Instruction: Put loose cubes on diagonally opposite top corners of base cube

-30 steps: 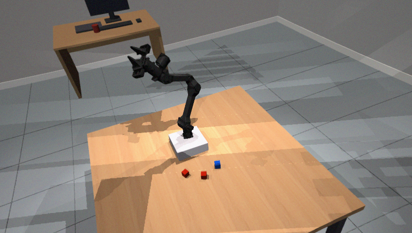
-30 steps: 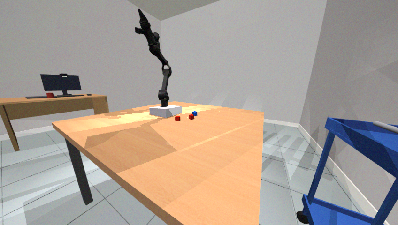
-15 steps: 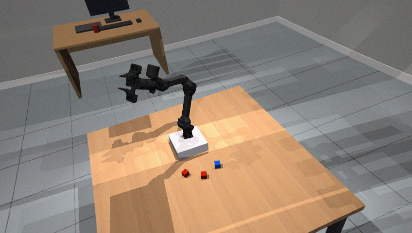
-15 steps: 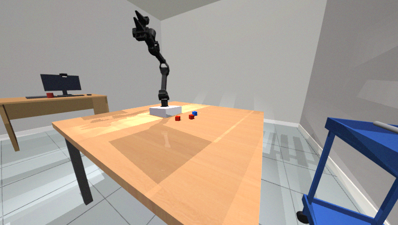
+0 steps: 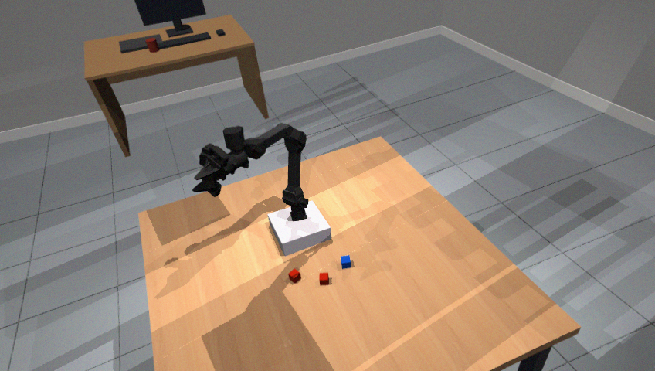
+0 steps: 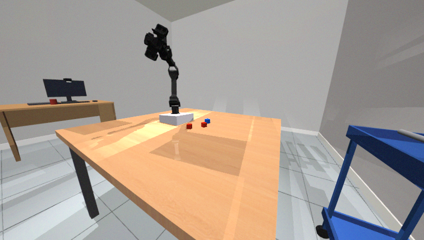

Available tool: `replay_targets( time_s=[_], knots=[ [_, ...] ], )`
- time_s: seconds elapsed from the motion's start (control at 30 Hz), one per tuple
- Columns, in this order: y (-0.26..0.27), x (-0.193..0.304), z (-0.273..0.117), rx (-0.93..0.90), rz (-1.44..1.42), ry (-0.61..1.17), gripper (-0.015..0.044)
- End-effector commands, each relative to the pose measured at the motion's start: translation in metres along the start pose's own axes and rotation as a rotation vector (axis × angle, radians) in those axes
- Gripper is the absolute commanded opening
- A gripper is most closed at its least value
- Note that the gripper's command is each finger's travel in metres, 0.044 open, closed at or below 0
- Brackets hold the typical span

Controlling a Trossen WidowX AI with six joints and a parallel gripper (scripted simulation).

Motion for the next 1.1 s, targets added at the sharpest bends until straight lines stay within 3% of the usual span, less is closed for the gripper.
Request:
replay_targets(
  time_s=[0.0, 0.53, 1.07],
  knots=[
    [-0.014, 0.027, 0.009, 0.065, -0.133, 0.112, 0.0265],
    [-0.057, 0.126, 0.017, 0.171, -0.693, 0.600, 0.0265],
    [-0.095, 0.214, -0.013, 0.029, -1.233, 1.165, 0.0265]
  ],
)
Point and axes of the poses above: the point midway between the two fingers, 35 mm back from their tips, its own z axis out along the fingers, its own y axis across the jaws, x = y × z, the point moved 8 cm from there along -z, back along the fingers, and after that the axes turned 10 degrees about -z, right-handed, at the moved point
